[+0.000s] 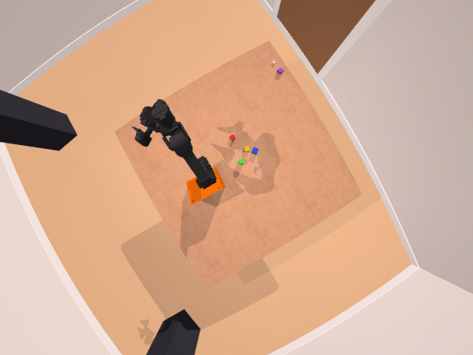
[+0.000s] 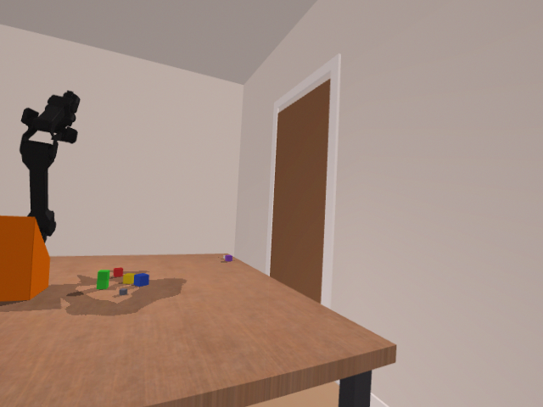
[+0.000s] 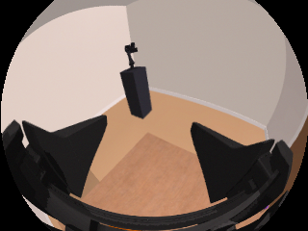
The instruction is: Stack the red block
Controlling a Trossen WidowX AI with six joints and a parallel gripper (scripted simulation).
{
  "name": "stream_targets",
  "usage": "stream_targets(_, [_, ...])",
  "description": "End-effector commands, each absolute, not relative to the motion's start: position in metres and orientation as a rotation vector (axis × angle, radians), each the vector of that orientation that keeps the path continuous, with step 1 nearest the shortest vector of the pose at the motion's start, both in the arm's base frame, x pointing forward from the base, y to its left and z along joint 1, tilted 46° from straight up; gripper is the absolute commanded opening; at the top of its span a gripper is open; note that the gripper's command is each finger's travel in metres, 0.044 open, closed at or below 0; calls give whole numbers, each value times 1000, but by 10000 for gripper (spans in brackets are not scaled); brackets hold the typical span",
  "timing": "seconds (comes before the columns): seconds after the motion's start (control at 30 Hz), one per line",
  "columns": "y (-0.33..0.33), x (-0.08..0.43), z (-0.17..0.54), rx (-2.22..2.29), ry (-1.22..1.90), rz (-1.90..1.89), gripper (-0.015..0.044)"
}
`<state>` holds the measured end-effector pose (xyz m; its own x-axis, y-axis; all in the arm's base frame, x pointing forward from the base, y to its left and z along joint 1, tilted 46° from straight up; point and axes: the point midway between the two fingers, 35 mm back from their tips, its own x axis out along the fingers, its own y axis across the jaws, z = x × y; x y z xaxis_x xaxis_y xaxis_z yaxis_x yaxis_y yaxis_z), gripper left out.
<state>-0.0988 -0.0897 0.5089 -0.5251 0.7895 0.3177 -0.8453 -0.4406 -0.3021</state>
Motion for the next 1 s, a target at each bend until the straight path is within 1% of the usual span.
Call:
stream_targets(0.0, [-87,-99,509,154,-520,2059,426])
stream_targets(0.03, [-81,-100,509,144,-505,2051,440])
stream_targets(0.2, [-16,-98,507,52,-354,1969,440])
stream_targets(0.43, [71,-72,491,-42,-126,1834,440])
stream_targets(0.63, [131,-31,465,-86,73,1707,440])
stream_targets(0.97, [193,56,408,-54,407,1478,440])
